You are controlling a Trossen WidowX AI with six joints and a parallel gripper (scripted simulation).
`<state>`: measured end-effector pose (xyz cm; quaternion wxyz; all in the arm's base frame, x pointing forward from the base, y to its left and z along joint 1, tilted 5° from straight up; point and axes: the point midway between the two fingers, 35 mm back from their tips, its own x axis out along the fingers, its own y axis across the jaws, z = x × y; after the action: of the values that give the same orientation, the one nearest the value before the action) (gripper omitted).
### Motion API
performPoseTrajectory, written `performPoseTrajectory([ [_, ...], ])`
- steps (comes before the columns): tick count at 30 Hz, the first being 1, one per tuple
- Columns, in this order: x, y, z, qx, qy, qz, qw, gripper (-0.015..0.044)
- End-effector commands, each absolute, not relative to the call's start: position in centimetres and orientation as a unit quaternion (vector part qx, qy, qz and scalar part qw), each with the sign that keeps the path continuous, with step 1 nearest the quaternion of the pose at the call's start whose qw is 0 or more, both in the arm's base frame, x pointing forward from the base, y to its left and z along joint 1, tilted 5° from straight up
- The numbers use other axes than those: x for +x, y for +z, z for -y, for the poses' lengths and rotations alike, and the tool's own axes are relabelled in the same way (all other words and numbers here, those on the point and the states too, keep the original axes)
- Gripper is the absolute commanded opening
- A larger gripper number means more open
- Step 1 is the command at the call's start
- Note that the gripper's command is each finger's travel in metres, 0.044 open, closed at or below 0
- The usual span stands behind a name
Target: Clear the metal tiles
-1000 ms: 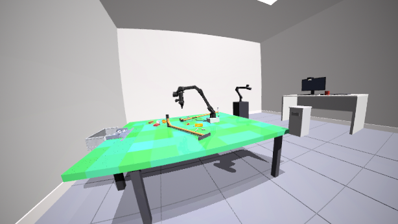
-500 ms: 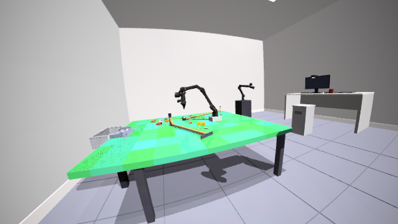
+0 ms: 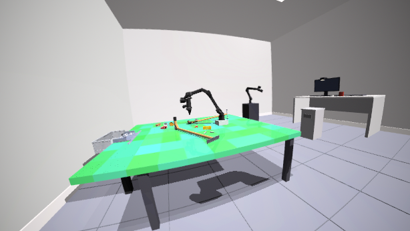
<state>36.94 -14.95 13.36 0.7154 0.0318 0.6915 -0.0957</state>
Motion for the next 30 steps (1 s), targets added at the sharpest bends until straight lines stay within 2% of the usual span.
performPoseTrajectory([
  [1,36.8,12.3,15.0,0.029,-0.094,-0.694,0.713,0.0],
  [30,36.3,8.1,15.8,0.029,-0.094,-0.694,0.713,0.0],
])
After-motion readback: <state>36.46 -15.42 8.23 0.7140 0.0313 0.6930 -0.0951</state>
